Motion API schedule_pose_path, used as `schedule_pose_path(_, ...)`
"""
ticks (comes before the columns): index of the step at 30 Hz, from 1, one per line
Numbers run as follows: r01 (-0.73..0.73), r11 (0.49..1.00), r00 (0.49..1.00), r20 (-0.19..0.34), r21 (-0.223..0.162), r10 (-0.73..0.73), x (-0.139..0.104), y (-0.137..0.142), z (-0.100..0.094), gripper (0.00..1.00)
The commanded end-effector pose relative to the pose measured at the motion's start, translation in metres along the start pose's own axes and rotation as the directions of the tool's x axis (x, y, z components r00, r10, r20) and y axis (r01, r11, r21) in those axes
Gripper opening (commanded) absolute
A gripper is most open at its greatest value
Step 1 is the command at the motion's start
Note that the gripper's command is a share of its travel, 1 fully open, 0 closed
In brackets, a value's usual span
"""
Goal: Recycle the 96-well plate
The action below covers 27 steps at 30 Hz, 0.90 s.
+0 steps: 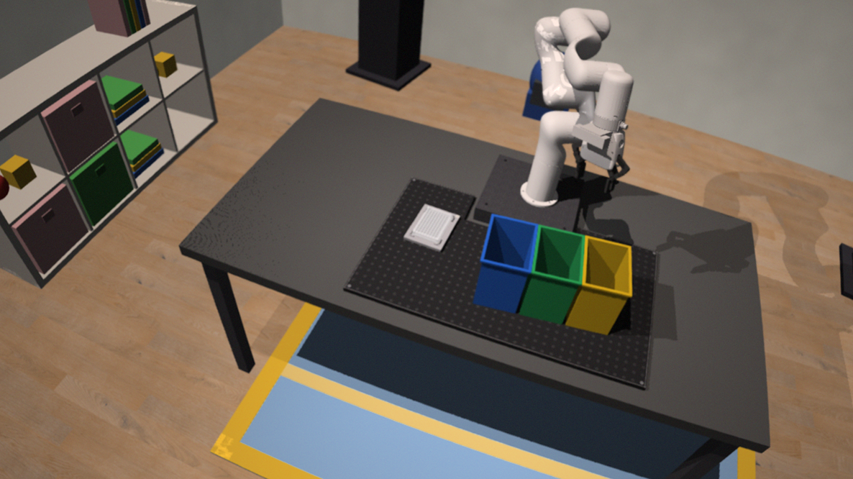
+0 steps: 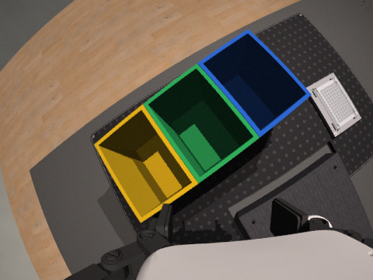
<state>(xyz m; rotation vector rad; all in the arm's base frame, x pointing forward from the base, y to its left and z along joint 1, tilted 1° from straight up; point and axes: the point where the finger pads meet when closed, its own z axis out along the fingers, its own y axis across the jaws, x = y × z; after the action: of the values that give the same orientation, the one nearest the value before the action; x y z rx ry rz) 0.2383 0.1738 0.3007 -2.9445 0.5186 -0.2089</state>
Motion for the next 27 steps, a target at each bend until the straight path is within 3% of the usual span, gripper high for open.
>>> schedule_pose_path(1,0.000,1.000,1.000,-0.002,0.003,0.000,0.000,-0.001,-0.001,1.00)
schedule_pose_path(15,0.118,0.991,0.993,0.022,-0.063,-0.117,0.060,0.013,0.008,1.00)
schedule_pose_path(27,0.178,0.980,0.984,0.047,-0.093,-0.174,0.103,0.031,0.019,1.00)
